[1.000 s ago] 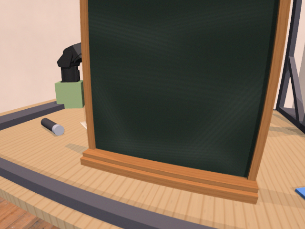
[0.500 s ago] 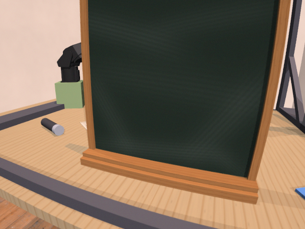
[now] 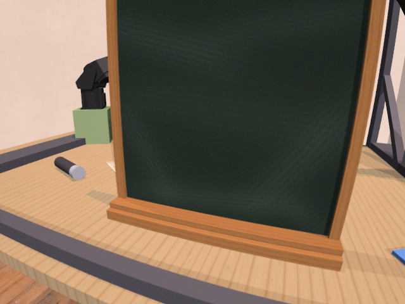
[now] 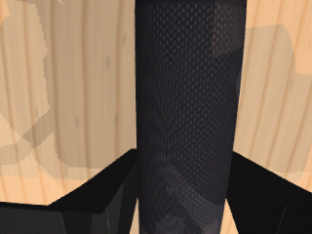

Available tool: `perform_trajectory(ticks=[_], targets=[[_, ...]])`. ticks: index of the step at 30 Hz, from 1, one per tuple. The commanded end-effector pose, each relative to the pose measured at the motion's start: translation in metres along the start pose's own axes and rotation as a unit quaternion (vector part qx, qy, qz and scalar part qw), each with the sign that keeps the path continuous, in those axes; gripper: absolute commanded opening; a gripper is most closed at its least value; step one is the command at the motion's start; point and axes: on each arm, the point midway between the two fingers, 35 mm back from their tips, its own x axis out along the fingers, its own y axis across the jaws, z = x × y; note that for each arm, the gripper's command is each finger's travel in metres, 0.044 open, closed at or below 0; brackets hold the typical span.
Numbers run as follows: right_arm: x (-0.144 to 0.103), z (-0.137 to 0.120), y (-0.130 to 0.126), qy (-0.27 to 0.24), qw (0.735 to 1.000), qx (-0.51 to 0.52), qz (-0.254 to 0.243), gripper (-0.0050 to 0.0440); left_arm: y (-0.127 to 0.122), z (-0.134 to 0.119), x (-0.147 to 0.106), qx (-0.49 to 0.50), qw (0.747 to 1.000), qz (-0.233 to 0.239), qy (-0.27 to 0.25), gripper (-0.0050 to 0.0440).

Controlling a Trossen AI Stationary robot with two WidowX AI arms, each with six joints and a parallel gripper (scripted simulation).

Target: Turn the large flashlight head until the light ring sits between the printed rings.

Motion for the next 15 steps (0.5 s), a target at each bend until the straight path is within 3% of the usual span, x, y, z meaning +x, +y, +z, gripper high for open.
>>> perform_trajectory(ticks=[1,8,15], targets=[[-0.0166,0.0011,-0.0086,-0.003,1.0,0.001,-0.023,0.0131,0.0121,-0.0003,-0.0103,0.004,1.0,-0.013,0.003,0.044],[-0.0166,0.0011,-0.0086,-0.003,1.0,0.001,-0.023,0.0131,0.0117,0.0011,-0.0105,0.008,0.998,-0.068,0.003,0.044],[-0.0166,0.0011,-0.0086,-0.003,1.0,0.001,-0.023,0.0131,0.0106,0.0014,-0.0102,0.009,0.997,-0.082,0.003,0.044]])
